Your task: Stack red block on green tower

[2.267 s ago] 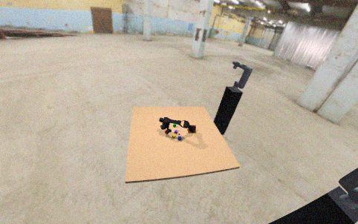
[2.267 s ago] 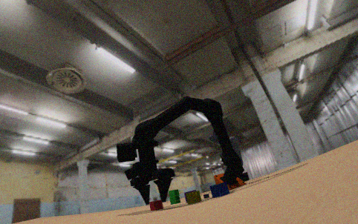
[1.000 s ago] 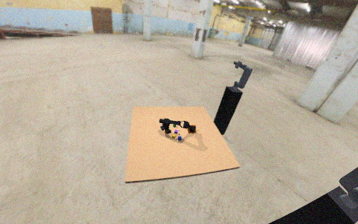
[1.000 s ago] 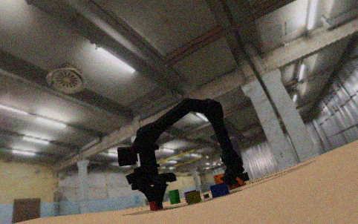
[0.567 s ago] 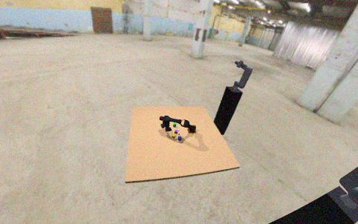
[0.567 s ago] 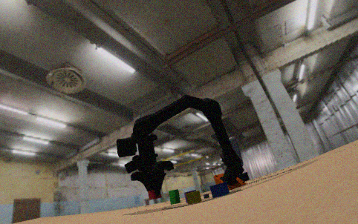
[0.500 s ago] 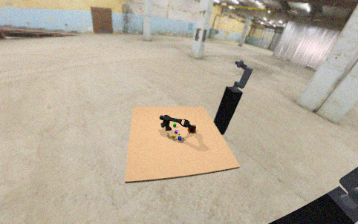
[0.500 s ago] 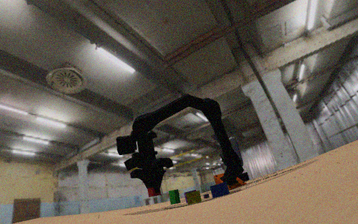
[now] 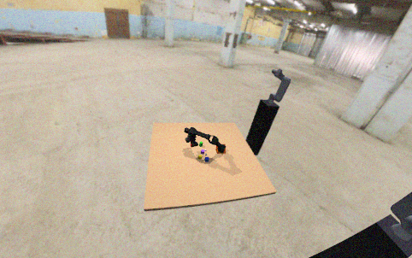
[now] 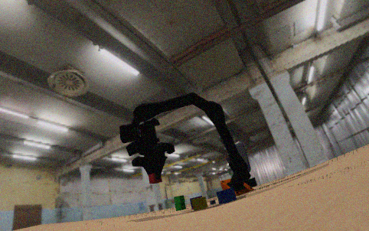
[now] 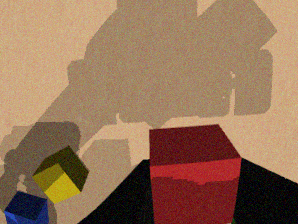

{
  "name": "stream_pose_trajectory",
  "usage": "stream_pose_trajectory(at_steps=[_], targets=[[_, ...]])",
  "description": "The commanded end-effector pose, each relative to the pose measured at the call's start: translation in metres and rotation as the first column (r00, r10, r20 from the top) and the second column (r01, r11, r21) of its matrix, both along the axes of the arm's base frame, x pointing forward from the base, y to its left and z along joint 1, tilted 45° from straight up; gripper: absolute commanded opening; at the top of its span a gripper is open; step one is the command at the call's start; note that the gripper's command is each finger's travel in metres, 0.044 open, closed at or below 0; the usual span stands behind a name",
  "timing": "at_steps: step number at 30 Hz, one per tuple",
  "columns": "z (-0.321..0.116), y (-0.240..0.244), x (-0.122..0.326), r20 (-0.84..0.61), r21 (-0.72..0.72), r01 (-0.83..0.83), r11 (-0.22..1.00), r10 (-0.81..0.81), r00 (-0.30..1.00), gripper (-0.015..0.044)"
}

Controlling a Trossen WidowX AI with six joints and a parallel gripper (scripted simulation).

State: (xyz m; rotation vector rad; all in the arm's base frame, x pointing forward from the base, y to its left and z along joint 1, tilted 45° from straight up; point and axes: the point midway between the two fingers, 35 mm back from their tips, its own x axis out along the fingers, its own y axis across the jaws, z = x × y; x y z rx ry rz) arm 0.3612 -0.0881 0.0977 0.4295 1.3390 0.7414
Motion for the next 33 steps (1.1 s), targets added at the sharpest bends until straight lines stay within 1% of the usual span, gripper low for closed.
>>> stream_pose_trajectory(at_steps=[1,2,8,22,30,33], targets=[[0.003,-0.007,0.000,-0.001,-0.004,-0.004,1.000,0.004,1.000,0.0000],[0.002,-0.002,0.000,0.001,-0.001,0.000,1.000,0.000,1.000,0.0000],[-0.001,-0.012,-0.007,-0.003,-0.008,-0.003,1.000,0.003,1.000,0.0000],[-0.055,-0.069,-0.082,-0.012,-0.024,-0.001,1.000,0.000,1.000,0.0000],[-0.083,-0.088,-0.132,-0.010,-0.015,-0.003,1.000,0.003,1.000,0.0000],[-0.087,-0.090,-0.142,-0.008,-0.011,-0.003,1.000,0.003,1.000,0.0000]])
